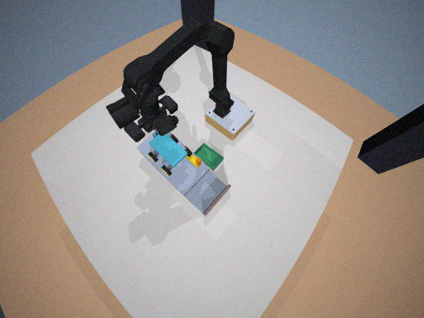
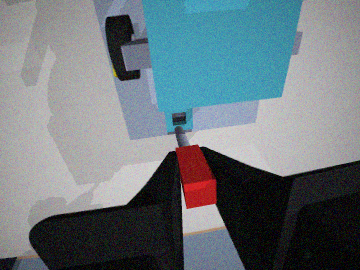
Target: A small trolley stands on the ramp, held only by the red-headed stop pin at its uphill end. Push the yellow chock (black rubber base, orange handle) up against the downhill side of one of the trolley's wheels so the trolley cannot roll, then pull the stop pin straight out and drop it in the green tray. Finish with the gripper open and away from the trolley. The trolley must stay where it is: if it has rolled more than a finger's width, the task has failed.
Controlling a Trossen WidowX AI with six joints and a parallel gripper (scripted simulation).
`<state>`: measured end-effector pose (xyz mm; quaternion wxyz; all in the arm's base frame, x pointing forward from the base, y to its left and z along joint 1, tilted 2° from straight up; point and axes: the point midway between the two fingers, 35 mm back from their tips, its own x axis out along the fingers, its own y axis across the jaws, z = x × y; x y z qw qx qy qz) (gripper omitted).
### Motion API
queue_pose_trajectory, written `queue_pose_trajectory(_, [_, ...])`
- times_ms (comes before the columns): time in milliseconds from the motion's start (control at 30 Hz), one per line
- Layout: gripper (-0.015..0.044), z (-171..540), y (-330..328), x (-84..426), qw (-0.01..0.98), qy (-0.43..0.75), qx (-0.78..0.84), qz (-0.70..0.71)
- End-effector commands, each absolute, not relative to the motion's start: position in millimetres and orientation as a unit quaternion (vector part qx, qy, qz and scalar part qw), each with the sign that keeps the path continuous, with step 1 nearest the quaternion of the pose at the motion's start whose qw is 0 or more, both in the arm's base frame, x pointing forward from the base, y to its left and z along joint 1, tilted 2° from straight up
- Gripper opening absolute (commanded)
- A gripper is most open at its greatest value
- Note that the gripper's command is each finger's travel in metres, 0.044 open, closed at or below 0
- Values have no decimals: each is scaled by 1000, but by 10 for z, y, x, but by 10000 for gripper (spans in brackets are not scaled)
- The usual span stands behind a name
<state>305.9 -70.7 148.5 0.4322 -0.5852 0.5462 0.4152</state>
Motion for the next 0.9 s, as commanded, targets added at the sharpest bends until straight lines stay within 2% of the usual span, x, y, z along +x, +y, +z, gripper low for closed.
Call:
queue_pose_trajectory(0, [0,1536,-718,3070,434,546,-587,411])
queue_pose_trajectory(867, [0,1601,-1022,3033,433,547,-587,411])
